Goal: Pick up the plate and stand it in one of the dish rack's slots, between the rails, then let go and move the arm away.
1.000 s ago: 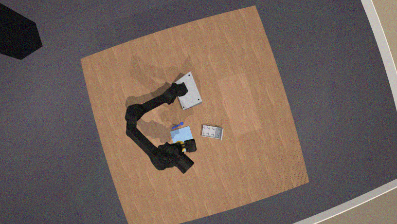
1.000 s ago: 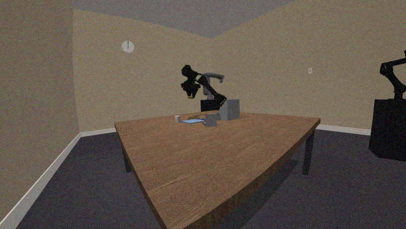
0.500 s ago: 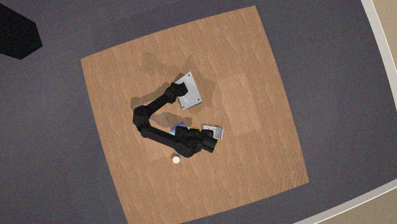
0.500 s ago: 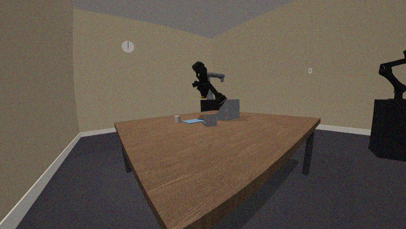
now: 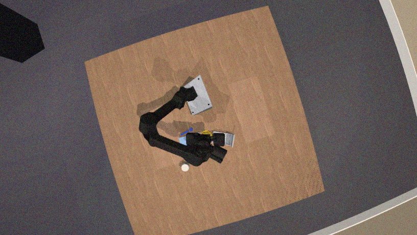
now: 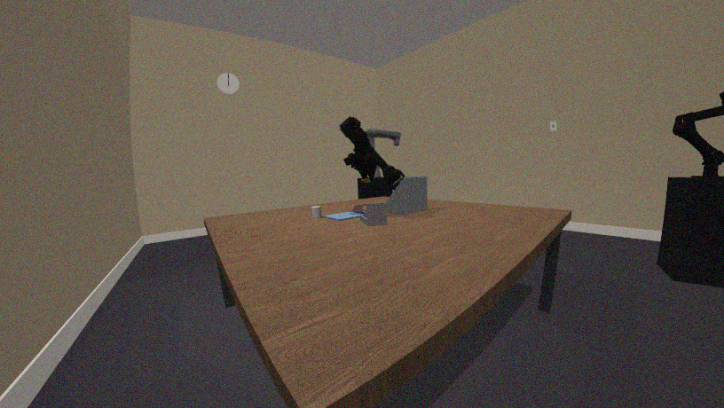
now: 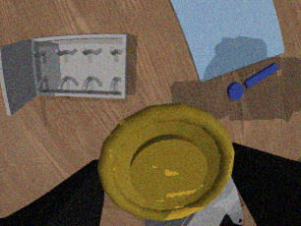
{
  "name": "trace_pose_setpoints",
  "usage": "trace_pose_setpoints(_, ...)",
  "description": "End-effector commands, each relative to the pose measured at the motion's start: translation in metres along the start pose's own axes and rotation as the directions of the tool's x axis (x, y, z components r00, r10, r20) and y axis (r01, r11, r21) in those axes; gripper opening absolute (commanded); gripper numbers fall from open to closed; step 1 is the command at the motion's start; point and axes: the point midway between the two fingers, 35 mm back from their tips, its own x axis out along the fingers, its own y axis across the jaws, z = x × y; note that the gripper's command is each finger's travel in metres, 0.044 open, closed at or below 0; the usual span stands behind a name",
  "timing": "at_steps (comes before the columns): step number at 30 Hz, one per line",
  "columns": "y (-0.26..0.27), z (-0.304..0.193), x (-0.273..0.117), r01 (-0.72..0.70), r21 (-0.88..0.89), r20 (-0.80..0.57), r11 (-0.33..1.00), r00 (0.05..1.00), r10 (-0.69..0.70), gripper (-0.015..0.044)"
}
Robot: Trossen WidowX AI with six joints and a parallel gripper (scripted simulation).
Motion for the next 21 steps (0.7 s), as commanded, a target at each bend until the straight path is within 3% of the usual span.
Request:
trace_pose_setpoints(1, 0.001, -0.002, 0.011, -0.054, -0.068, -0.061, 0.996, 0.997, 0.05, 0.0)
trace_pose_setpoints(21, 0.013, -0.006, 0.057, -0.409, -0.341, -0.279, 0.846, 0.904, 0.325, 0.0)
